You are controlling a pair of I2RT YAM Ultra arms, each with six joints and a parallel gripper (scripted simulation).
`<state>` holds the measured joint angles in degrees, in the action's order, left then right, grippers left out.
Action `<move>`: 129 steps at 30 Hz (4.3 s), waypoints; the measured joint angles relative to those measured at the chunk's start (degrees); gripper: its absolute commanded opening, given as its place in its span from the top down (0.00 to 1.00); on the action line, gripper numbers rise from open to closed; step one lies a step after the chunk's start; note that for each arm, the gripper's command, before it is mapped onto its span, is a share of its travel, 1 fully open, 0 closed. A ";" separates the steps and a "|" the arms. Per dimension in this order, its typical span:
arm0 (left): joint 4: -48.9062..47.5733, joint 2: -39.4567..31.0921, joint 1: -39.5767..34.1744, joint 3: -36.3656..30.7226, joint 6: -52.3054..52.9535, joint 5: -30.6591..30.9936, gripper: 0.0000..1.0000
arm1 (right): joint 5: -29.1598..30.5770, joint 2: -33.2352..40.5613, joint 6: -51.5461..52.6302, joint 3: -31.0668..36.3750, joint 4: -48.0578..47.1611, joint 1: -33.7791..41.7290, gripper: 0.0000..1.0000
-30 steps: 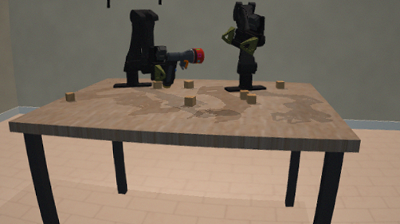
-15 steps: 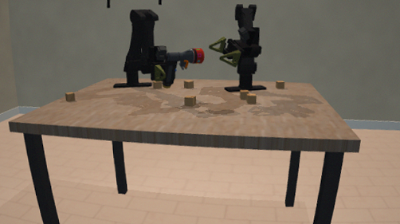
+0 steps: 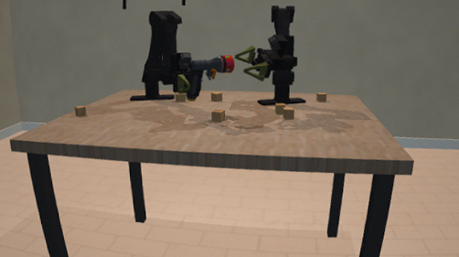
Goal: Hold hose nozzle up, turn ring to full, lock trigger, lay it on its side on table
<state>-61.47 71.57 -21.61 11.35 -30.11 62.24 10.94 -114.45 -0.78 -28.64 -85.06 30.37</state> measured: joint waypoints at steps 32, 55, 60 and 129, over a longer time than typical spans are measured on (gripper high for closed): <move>-1.97 7.43 -11.56 5.18 0.96 -11.06 0.13 | 0.00 0.00 0.00 0.00 0.00 0.00 0.64; -2.58 10.05 -14.84 7.54 1.33 -15.30 1.00 | -0.02 0.00 0.15 0.00 -0.26 -0.02 0.64; -2.60 10.05 -14.84 7.54 1.33 -15.30 1.00 | -0.02 0.00 0.15 0.00 -0.26 -0.02 0.64; -1.95 7.89 -12.13 6.14 -83.23 -12.81 0.08 | -0.13 0.00 0.31 0.00 -0.39 0.00 0.64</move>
<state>-63.42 79.46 -33.74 17.50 -113.34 49.43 10.81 -114.45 -0.47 -28.64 -85.45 30.37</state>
